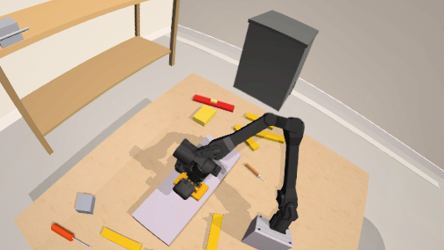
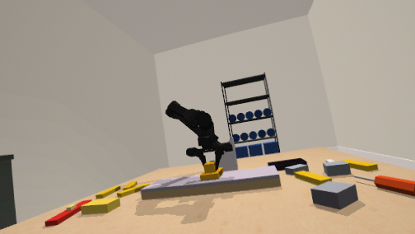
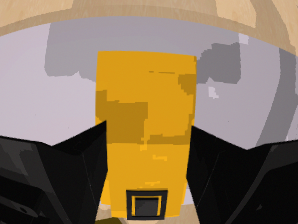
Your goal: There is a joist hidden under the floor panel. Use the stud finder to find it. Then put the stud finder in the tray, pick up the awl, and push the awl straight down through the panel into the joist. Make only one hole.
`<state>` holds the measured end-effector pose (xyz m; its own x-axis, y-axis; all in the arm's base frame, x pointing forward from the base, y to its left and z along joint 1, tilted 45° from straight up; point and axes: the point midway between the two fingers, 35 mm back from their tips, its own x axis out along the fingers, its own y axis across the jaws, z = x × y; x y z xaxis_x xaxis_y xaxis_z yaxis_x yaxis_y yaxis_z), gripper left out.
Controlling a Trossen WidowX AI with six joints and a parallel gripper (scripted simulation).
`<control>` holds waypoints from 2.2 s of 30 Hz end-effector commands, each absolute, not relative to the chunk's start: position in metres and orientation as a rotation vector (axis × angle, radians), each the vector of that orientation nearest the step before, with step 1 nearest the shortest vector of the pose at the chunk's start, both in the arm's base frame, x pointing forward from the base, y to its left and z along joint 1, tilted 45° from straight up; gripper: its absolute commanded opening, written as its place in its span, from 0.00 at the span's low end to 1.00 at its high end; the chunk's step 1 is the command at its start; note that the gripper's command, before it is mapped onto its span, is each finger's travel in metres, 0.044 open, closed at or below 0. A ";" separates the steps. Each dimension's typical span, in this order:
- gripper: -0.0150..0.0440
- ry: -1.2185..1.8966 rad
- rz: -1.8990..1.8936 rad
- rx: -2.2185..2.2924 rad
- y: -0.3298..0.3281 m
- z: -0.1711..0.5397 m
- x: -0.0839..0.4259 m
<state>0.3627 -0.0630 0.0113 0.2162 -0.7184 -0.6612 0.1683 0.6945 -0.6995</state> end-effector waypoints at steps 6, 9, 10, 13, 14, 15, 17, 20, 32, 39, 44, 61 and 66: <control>0.25 1.205 -0.662 -0.544 -0.038 -0.014 0.369; 0.25 1.205 -0.662 -0.544 -0.030 -0.022 0.371; 0.25 1.205 -0.661 -0.544 -0.027 -0.024 0.372; 0.25 1.204 -0.661 -0.543 -0.019 -0.033 0.374; 0.25 1.204 -0.661 -0.543 -0.017 -0.035 0.374; 0.25 1.204 -0.661 -0.543 -0.014 -0.038 0.375; 0.25 1.204 -0.661 -0.542 -0.008 -0.043 0.376; 0.25 1.204 -0.660 -0.542 0.000 -0.051 0.378; 0.25 1.204 -0.659 -0.539 0.033 -0.083 0.386; 0.25 1.203 -0.659 -0.538 0.052 -0.102 0.391; 0.25 1.203 -0.658 -0.537 0.066 -0.115 0.394; 0.25 1.203 -0.658 -0.537 0.061 -0.111 0.393; 0.25 1.203 -0.659 -0.538 0.047 -0.097 0.390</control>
